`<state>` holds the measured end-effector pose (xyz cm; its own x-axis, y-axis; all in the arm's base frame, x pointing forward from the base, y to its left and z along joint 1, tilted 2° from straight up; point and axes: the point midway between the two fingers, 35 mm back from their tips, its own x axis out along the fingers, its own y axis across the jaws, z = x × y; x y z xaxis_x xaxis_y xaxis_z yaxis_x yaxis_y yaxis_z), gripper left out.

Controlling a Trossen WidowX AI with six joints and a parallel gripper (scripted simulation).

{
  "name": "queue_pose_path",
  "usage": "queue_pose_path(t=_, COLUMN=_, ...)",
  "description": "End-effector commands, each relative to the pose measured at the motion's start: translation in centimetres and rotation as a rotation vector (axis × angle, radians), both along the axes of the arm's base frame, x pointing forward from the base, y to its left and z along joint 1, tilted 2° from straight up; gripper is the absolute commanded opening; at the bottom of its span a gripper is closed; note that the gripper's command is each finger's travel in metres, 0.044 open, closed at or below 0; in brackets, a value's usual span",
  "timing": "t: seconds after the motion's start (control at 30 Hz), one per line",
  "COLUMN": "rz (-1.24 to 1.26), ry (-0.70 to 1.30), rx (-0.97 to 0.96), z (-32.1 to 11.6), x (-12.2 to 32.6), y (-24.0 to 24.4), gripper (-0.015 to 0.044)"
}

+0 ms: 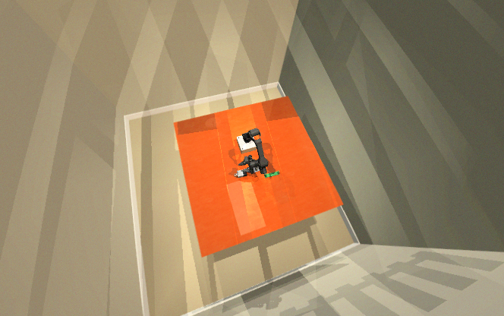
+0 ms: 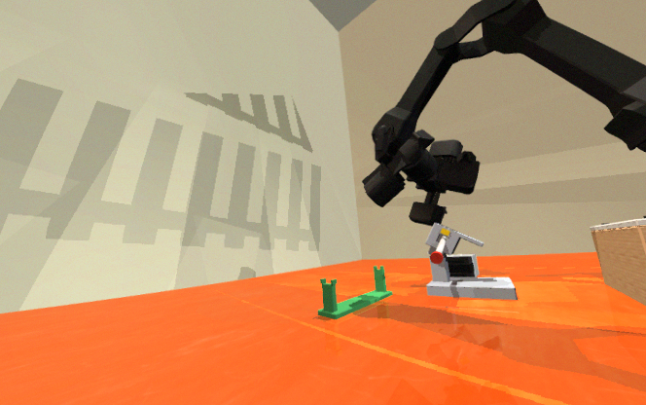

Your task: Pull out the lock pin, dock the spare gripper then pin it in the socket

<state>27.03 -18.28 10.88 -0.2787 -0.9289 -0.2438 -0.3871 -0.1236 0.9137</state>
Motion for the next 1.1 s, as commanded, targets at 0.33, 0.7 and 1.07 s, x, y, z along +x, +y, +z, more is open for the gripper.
queue_pose_path(t=0.33, rz=-0.382, ry=-0.678, rx=0.458, z=-1.6, x=1.1, y=9.9, gripper=0.0300)
queue_pose_path(t=0.7, rz=-0.847, ry=-0.975, rx=0.945, z=1.2, x=2.3, y=22.2, gripper=0.0300)
queue_pose_path(t=1.07, rz=-0.850, ry=-0.976, rx=0.948, z=1.2, x=2.3, y=22.2, gripper=0.0300)
